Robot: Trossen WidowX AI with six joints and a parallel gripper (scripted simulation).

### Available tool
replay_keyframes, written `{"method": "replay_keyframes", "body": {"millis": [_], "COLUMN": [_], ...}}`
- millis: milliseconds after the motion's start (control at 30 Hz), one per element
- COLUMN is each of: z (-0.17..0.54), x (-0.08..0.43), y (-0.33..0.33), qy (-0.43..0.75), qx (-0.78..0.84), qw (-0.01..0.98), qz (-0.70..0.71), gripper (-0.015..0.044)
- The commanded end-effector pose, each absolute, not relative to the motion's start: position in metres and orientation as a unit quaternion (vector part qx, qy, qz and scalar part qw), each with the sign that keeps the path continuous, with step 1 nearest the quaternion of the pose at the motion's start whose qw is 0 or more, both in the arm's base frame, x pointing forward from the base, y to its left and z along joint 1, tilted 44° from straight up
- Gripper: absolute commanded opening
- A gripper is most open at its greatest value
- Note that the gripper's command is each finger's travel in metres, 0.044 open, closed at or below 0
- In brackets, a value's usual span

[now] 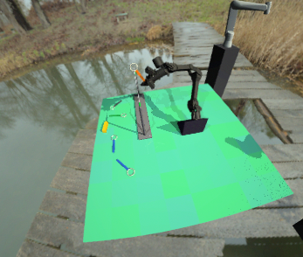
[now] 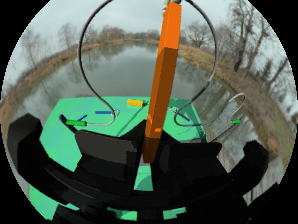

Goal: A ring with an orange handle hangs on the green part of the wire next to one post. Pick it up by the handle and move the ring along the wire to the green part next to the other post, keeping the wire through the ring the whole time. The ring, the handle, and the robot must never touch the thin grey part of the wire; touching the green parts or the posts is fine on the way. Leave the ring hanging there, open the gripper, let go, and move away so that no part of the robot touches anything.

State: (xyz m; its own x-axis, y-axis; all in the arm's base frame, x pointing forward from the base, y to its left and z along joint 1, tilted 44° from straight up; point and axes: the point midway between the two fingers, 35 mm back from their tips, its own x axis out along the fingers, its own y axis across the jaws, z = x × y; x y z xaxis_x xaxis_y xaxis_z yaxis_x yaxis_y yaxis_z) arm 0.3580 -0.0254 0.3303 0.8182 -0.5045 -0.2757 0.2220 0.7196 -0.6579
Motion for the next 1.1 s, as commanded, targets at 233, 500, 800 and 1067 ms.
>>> {"method": "replay_keyframes", "body": {"millis": [233, 500, 800, 1067], "z": [0.333, 0.337, 0.340, 0.344], "x": [0.357, 0.357, 0.356, 0.356], "y": [-0.029, -0.032, -0.034, -0.036], "qy": [0.218, 0.213, 0.207, 0.201], "qx": [-0.384, -0.428, -0.476, -0.518], "qw": [0.871, 0.849, 0.823, 0.797], "qz": [-0.215, -0.224, -0.232, -0.239], "gripper": [-0.0150, -0.0150, -0.0150, -0.0150]}}
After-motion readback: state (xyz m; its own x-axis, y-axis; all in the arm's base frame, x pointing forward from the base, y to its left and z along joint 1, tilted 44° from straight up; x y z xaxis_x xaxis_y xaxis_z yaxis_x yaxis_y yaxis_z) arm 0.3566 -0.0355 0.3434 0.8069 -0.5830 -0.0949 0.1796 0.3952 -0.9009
